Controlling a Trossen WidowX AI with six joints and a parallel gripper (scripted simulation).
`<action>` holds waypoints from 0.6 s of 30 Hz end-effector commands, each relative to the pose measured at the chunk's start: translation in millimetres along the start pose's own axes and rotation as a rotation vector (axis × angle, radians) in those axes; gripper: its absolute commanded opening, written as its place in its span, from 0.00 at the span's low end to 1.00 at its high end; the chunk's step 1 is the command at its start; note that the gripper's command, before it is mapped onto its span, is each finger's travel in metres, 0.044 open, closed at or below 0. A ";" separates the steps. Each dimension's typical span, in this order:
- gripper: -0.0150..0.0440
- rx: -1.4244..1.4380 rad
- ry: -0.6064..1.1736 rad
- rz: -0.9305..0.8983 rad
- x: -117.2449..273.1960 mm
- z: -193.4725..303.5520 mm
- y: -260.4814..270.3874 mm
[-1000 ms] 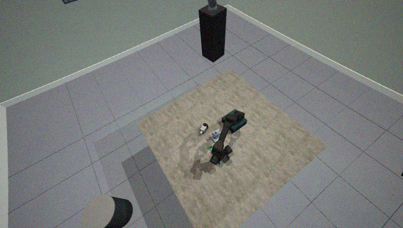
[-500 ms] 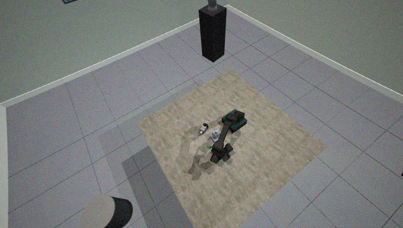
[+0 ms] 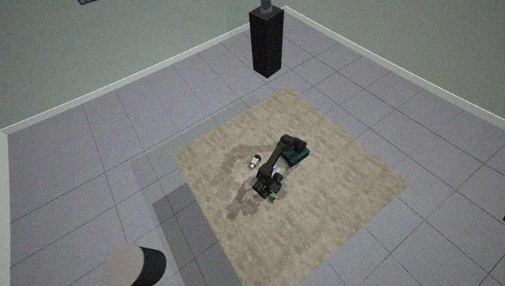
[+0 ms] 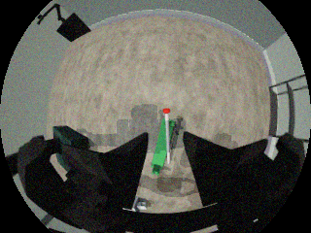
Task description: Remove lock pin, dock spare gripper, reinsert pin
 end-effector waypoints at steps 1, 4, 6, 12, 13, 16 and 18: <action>0.56 0.070 -0.040 0.048 17.3 8.3 0.9; 0.56 0.070 -0.040 0.048 17.3 8.3 0.9; 0.56 0.070 -0.040 0.048 17.3 8.3 0.9; 0.56 0.070 -0.041 0.047 -15.6 15.9 -4.7; 0.56 0.070 -0.041 0.047 -27.3 18.8 -5.7; 0.56 0.070 -0.041 0.045 -50.4 25.7 -7.0; 0.56 0.070 -0.041 0.046 -50.3 26.9 -7.3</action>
Point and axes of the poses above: the point midway between the two fingers, 35 mm back from their tips, its own x axis back along the fingers, its own y axis across the jaws, z = x × y, the point moved 6 cm from there along x, back along the fingers, and after that the axes turned 9 degrees about -x, right-handed, at the moved point
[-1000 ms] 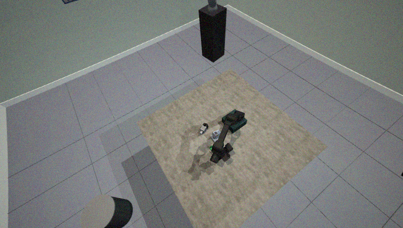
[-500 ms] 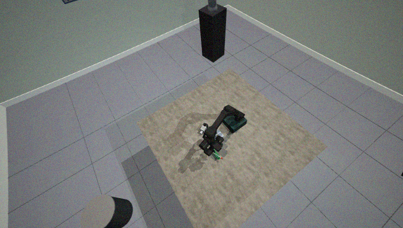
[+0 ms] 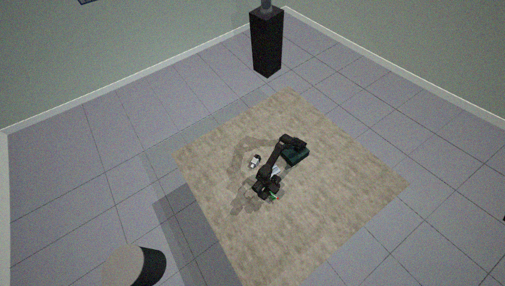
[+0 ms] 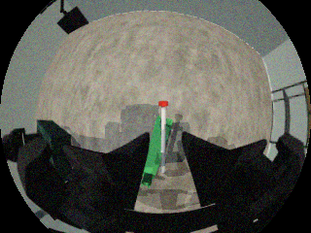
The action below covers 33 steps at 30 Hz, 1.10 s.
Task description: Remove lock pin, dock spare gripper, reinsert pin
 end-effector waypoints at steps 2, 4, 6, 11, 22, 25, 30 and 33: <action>0.56 0.004 -0.002 -0.002 -10.7 4.6 0.4; 0.56 0.004 -0.002 -0.002 -12.8 5.5 0.1; 0.56 0.004 -0.002 -0.002 -15.8 6.6 -0.3; 0.56 0.004 -0.001 -0.002 -23.4 9.6 -1.3; 0.56 0.004 -0.001 -0.002 -40.2 16.2 -2.5; 0.56 0.004 -0.001 -0.002 -44.7 18.1 -2.7; 0.56 0.004 -0.001 -0.002 -52.3 21.1 -2.8; 0.56 0.004 -0.001 -0.002 -56.8 23.0 -2.8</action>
Point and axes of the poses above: the point midway between the two fingers, 35 mm back from their tips, its own x axis back along the fingers, its own y axis across the jaws, z = x × y, the point moved 6 cm from there along x, back along the fingers, and after that the axes turned 9 degrees about -x, right-handed, at the moved point
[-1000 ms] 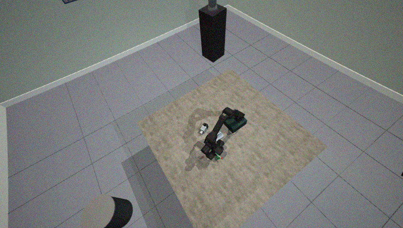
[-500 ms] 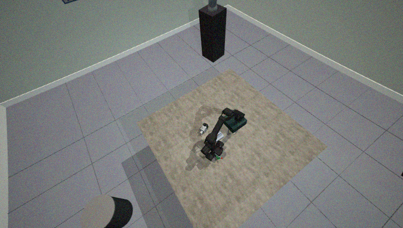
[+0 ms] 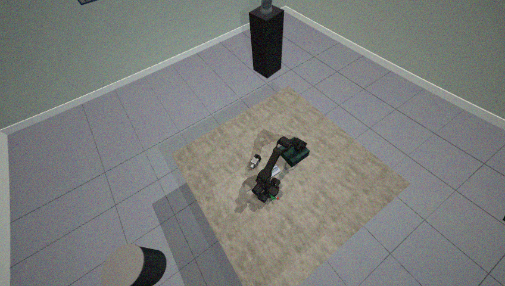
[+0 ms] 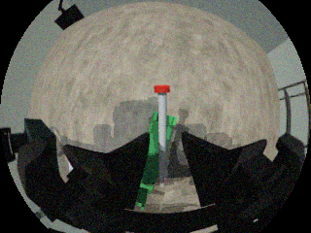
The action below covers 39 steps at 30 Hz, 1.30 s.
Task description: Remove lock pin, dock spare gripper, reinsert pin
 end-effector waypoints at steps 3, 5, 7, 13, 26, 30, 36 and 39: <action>0.56 0.001 0.000 -0.010 -11.7 4.9 2.1; 0.56 0.001 0.000 -0.010 -14.4 6.0 2.2; 0.56 0.001 0.000 -0.010 -15.4 6.4 2.3; 0.51 0.001 0.000 -0.010 -15.4 6.4 2.3; 0.25 0.001 0.000 -0.010 -15.3 6.5 1.9; 0.25 0.000 0.001 -0.010 -12.7 5.7 2.1; 0.25 -0.004 0.002 -0.015 -3.1 2.3 3.4; 0.25 -0.007 0.003 -0.024 -0.3 1.5 4.9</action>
Point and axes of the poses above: the point midway between the two fingers, 35 mm back from their tips, its own x axis back along the fingers, its own y axis across the jaws, z = x × y, the point moved 6 cm from there along x, back along the fingers, and after that the axes turned 9 degrees about -x, right-handed, at the moved point
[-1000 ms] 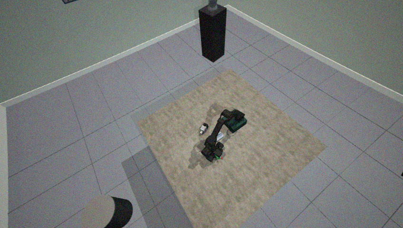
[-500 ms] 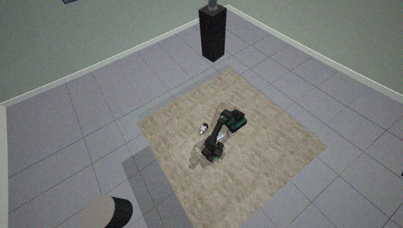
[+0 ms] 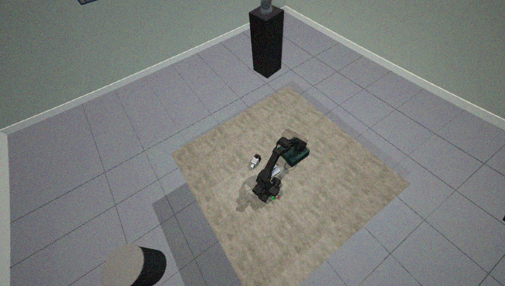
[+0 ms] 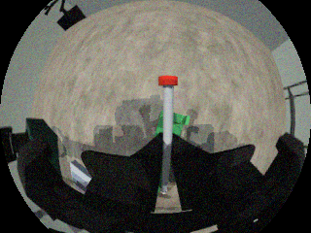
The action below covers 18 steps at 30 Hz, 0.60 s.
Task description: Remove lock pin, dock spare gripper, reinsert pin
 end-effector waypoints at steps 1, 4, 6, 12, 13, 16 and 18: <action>0.25 0.002 -0.001 0.007 9.5 -3.4 -0.4; 0.25 -0.001 0.000 -0.003 12.1 -4.2 1.5; 0.25 -0.003 0.001 -0.010 13.7 -4.7 2.7; 0.25 -0.008 0.004 -0.029 19.0 -6.2 6.3; 0.25 -0.009 0.005 -0.033 19.9 -6.5 6.9; 0.25 -0.011 0.007 -0.044 21.6 -6.8 8.9; 0.25 -0.013 0.008 -0.049 21.7 -6.8 9.7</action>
Point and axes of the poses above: the point midway between the two fingers, 35 mm back from their tips, its own x axis back along the fingers, its own y axis across the jaws, z = x × y, the point moved 6 cm from there along x, back along the fingers, and after that the axes turned 9 degrees about -x, right-handed, at the moved point
